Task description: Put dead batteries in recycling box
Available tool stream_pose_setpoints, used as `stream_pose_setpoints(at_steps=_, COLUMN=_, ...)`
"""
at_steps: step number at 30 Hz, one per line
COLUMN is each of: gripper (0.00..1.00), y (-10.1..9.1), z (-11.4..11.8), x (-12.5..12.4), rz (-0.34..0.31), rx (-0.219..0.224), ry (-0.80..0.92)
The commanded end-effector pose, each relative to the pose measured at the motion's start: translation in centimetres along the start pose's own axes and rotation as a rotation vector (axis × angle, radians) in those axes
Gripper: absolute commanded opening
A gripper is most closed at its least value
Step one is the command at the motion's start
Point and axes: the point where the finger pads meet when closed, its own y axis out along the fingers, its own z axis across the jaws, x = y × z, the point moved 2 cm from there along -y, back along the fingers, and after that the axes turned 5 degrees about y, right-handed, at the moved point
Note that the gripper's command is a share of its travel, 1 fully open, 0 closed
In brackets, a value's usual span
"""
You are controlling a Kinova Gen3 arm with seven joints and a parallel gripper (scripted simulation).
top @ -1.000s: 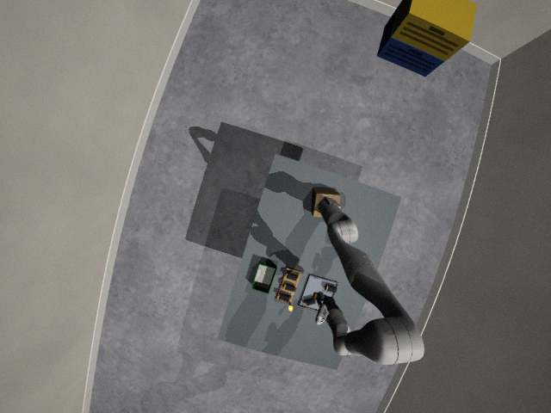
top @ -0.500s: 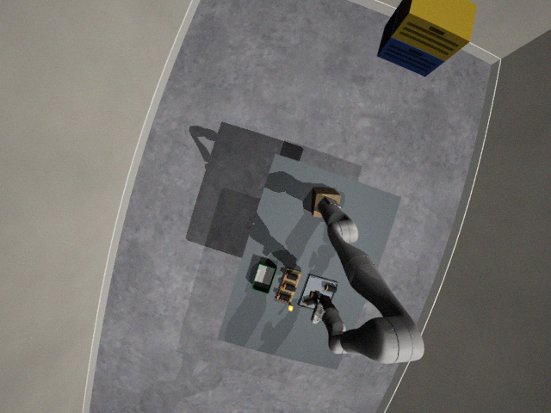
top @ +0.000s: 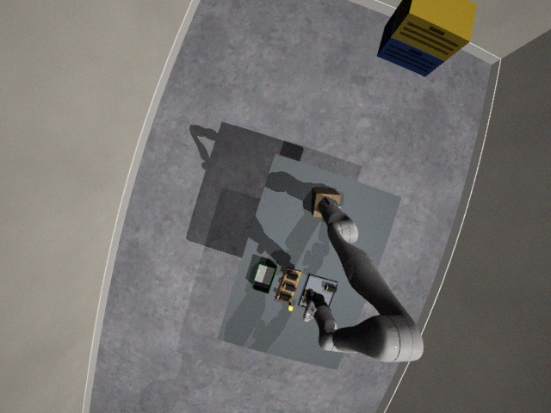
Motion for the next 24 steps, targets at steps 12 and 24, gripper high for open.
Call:
stream_pose_setpoints(at_steps=12, gripper=0.57, y=-0.1, z=-0.4, x=-4.5, rz=0.002, rx=-0.002, ry=0.012)
stream_pose_setpoints(at_steps=24, gripper=0.57, y=-0.1, z=-0.7, x=-8.3, rz=0.002, rx=-0.002, ry=0.012)
